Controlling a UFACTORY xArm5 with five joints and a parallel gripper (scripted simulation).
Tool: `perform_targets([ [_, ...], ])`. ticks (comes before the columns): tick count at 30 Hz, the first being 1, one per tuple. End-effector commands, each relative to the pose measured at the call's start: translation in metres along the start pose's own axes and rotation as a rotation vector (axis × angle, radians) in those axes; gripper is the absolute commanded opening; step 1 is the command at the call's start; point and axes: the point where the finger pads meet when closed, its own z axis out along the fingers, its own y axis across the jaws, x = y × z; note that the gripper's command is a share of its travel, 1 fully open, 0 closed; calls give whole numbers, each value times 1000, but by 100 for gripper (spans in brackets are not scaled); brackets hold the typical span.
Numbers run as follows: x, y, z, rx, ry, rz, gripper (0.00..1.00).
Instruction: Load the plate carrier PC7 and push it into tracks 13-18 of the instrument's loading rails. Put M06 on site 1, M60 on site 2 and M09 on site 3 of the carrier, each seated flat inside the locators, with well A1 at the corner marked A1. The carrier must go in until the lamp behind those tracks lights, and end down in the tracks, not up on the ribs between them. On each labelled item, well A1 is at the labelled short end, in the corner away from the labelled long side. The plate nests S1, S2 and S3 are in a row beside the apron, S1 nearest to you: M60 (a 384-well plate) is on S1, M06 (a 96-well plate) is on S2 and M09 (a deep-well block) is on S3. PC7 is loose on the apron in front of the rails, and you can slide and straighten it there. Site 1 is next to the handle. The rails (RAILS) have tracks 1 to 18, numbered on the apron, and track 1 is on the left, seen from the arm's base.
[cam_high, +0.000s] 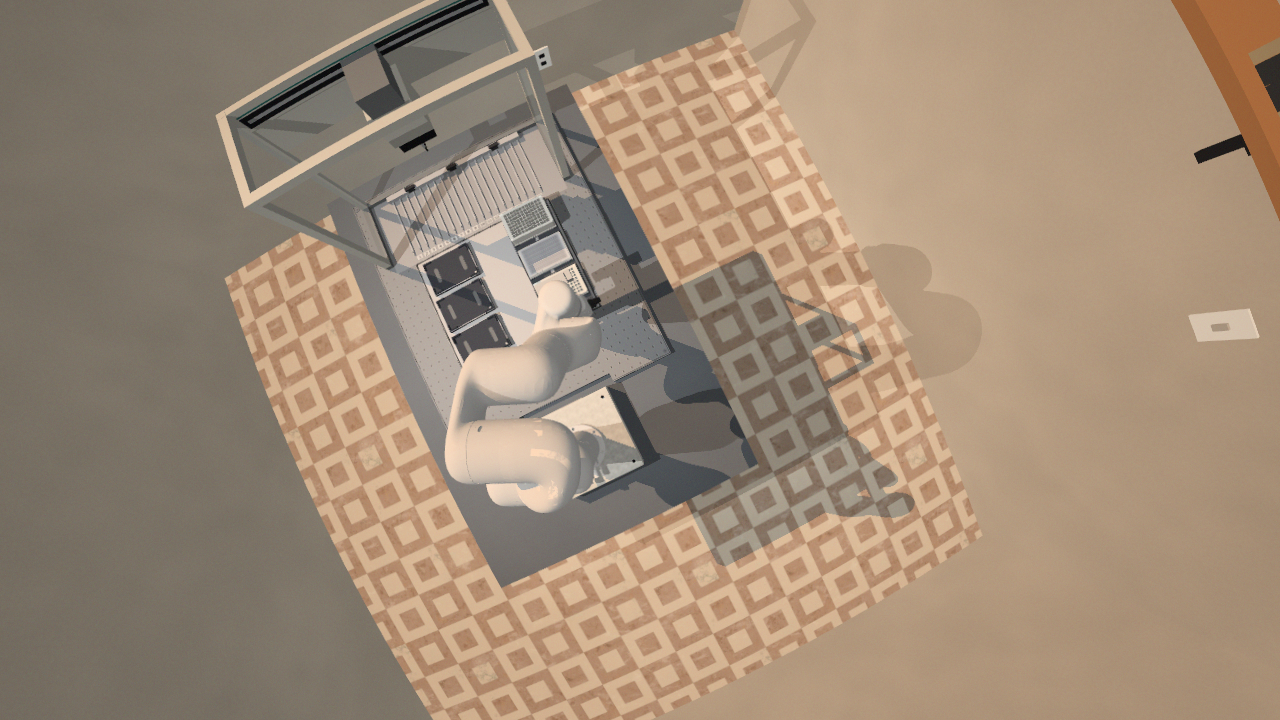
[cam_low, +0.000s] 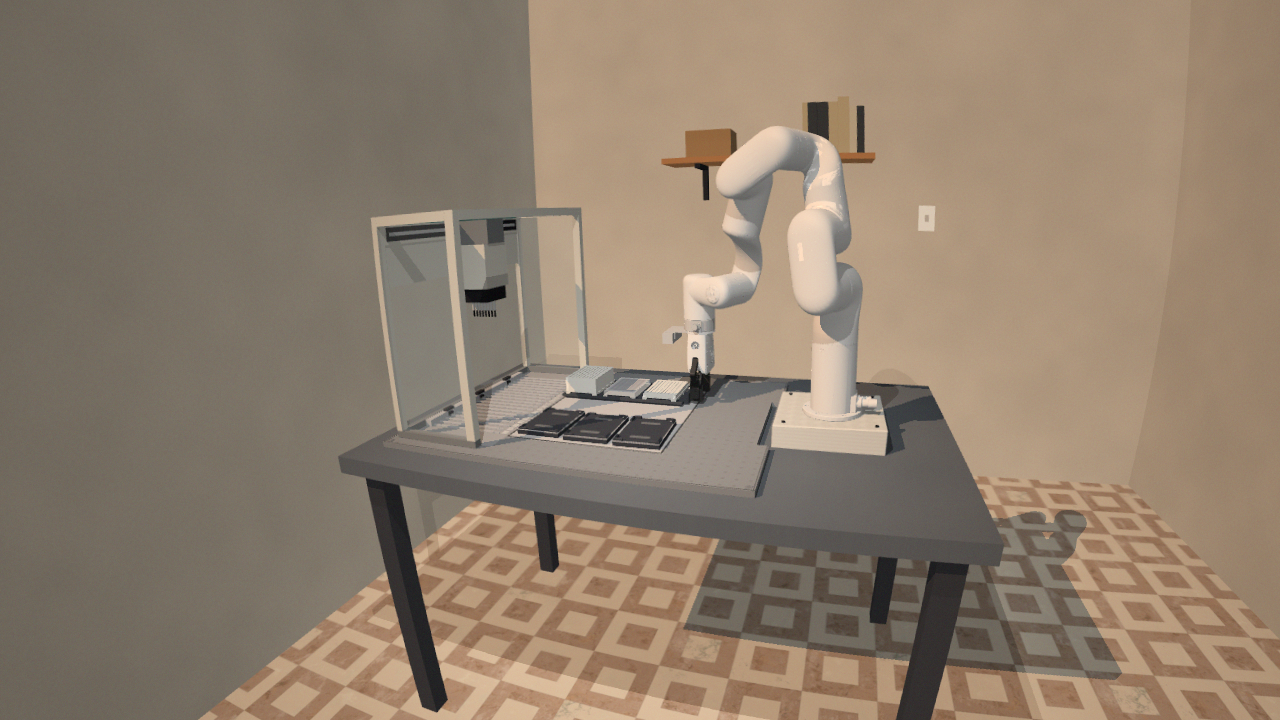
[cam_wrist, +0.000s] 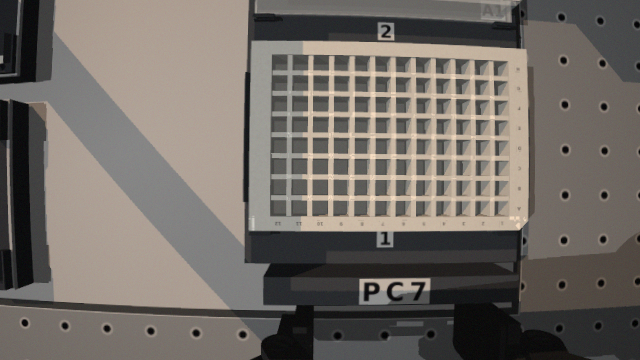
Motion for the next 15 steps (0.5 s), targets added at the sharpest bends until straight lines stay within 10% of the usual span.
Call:
perform_targets([
  [1,5,1,-1,6,7,0,81],
  [15,17,1,-1,6,7,0,81],
])
